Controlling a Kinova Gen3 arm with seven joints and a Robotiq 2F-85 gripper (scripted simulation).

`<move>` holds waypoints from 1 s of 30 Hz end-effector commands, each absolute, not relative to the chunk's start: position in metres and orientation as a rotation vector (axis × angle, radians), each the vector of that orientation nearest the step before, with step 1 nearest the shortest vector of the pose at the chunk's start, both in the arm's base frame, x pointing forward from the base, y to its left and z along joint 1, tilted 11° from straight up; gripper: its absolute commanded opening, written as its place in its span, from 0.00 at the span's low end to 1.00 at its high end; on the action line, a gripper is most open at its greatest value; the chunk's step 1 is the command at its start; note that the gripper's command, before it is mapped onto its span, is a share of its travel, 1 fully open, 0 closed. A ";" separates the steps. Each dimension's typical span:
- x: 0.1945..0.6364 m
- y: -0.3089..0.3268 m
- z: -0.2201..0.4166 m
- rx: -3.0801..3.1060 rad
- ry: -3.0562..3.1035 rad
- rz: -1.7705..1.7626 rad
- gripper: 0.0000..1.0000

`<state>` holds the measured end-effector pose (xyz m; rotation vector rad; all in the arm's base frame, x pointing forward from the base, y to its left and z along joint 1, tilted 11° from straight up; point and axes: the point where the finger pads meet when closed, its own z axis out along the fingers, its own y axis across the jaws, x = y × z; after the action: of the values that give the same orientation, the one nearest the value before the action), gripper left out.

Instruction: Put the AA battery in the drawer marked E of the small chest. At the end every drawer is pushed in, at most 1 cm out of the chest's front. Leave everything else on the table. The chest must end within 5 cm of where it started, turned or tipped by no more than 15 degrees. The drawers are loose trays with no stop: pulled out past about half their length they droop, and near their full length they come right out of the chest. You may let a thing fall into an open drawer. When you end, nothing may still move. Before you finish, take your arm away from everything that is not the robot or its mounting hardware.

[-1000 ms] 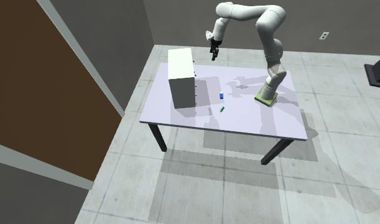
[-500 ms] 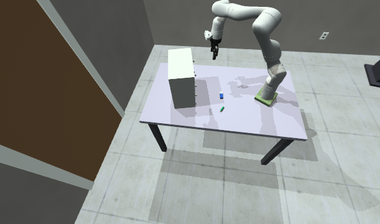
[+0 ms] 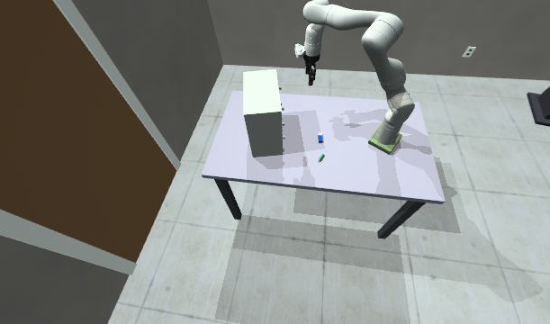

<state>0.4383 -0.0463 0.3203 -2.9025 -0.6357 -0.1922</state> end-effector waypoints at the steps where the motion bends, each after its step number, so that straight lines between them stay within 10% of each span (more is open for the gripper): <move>1: 0.439 -0.047 0.321 -2.907 -0.636 -0.184 1.00; 30: 0.438 -0.048 0.322 -2.913 -0.639 -0.153 1.00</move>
<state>0.4375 -0.0481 0.3218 -2.9127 -0.6398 -0.1511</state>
